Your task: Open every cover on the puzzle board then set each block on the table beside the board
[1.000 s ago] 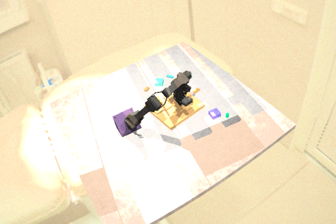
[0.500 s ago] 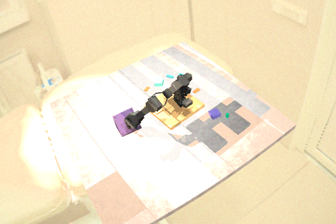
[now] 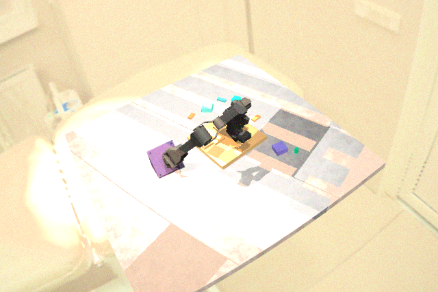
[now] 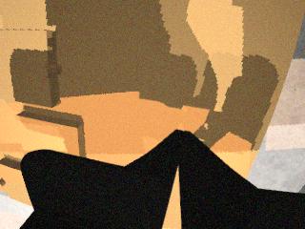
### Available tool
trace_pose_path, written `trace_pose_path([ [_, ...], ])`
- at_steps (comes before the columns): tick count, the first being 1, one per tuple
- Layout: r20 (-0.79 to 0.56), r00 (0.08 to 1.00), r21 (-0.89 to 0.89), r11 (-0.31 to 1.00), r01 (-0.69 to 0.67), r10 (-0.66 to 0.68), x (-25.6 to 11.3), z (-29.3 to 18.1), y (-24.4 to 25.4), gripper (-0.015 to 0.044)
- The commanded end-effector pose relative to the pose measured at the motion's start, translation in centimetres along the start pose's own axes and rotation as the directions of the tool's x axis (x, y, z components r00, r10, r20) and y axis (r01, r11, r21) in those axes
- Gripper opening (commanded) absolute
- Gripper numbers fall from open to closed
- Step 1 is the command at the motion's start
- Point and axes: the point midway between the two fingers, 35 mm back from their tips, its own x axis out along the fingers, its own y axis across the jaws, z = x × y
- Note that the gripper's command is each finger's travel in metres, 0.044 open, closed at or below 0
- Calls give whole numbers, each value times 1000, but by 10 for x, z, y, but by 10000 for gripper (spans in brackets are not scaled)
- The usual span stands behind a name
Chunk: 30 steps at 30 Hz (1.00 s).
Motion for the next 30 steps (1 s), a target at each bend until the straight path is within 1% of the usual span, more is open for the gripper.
trace_pose_path([
  [1, -3, 1000, -7, 1000, 4, -4, 6, -1, 0, 0],
  [19, -4, 1000, -7, 1000, 6, -6, 23, -3, 0, 0],
  [30, -3, 1000, -7, 1000, 6, -6, 22, 5, -1, 0],
])
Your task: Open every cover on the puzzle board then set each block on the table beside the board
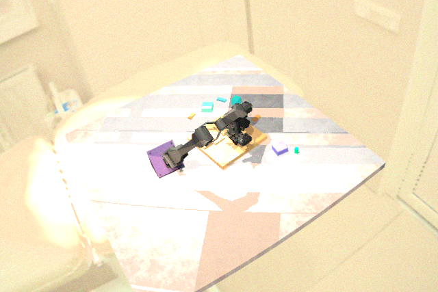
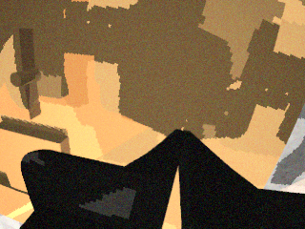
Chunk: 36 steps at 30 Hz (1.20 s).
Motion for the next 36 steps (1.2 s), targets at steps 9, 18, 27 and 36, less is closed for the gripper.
trace_pose_path([
  [9, 5, 1000, 0, 1000, 3, -3, -2, 14, -2, 0],
  [18, 5, 1000, 0, 1000, 3, -3, -2, 23, -3, 0],
  [27, 5, 1000, 0, 1000, 3, -3, -3, 32, -3, 0],
  [36, 6, 1000, 1, 1000, 3, -3, -3, 41, -3, 0],
])
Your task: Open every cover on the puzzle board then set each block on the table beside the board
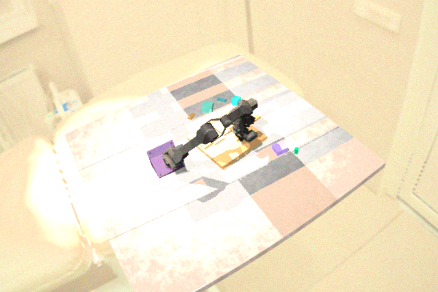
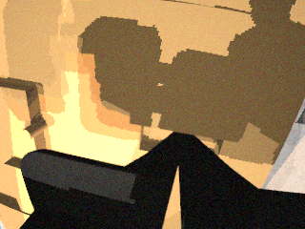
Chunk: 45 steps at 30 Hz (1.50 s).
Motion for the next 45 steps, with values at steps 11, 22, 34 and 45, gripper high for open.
trace_pose_path([
  [11, 7, 1000, 2, 1000, 3, -3, -2, 17, -2, 0],
  [22, 7, 1000, 2, 1000, 3, -3, -1, 28, -2, 0],
  [34, 8, 1000, 3, 1000, 3, -3, -1, 39, -1, 0],
  [45, 8, 1000, 3, 1000, 3, -3, -5, 46, -1, 0],
])
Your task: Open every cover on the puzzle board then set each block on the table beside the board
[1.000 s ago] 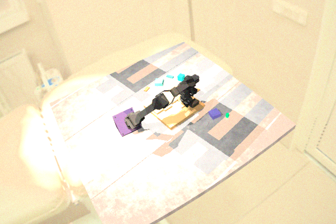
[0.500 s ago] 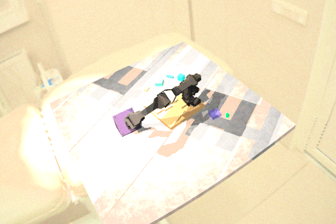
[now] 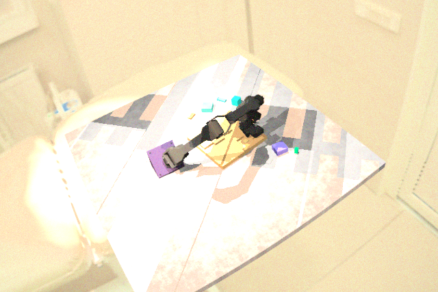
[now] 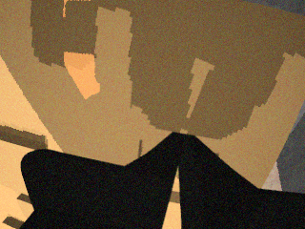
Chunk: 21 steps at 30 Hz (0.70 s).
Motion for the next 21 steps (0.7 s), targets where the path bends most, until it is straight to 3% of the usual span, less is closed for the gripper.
trace_pose_path([
  [1, 8, 1000, 3, 1000, 2, -2, -6, 4, 0, 0],
  [21, 8, 1000, 3, 1000, 0, 0, -32, 8, 0, 0],
])
